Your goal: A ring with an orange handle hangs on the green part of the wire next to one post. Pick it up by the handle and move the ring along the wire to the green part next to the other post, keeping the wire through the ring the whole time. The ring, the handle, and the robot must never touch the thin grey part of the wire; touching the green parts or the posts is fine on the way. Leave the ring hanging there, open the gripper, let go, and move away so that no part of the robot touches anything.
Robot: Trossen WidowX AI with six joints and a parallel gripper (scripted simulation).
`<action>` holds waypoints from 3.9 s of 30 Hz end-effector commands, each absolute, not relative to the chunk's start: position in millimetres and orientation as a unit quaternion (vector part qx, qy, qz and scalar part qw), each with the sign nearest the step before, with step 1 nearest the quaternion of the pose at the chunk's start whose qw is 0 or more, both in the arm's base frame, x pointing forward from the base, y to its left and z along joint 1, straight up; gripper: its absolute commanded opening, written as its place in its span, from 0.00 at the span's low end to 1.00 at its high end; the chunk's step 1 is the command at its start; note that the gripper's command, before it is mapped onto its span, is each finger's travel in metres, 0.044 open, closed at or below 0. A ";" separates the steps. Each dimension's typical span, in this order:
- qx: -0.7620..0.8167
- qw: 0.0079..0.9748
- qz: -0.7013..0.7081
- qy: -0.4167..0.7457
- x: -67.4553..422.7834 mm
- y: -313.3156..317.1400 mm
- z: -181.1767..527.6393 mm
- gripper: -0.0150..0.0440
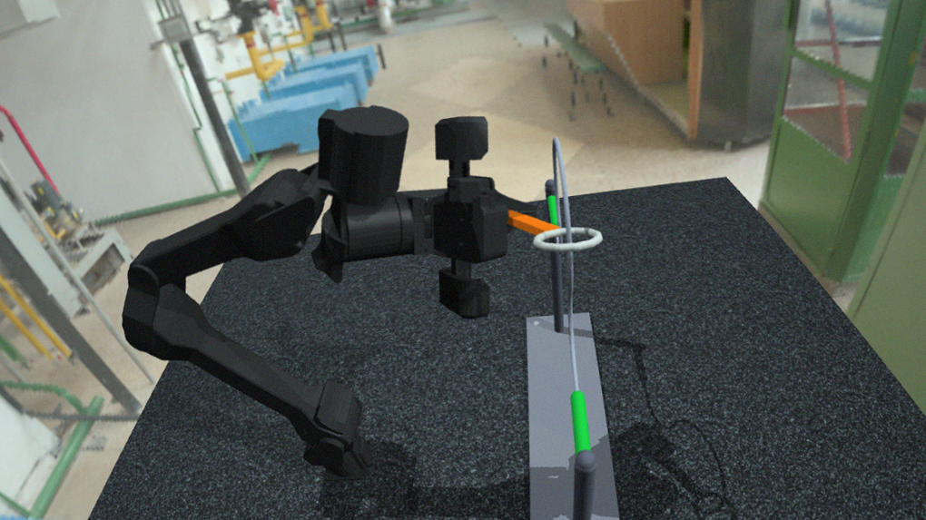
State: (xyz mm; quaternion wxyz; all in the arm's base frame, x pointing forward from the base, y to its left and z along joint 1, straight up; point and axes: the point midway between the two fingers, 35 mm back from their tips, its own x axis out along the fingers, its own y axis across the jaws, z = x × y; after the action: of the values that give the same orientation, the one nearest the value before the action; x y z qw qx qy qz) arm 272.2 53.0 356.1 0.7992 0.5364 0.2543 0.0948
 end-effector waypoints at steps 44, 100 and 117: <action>0.242 0.927 -0.017 0.287 272.4 31.7 333.7 0.00; -0.132 0.942 -0.135 0.276 269.2 -5.3 328.8 0.00; -0.244 0.919 -0.166 0.263 268.2 -16.0 333.2 0.00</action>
State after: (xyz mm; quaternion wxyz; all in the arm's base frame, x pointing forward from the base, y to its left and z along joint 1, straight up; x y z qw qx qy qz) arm 269.6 -13.4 334.2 0.9247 -0.2231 0.2646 -0.1587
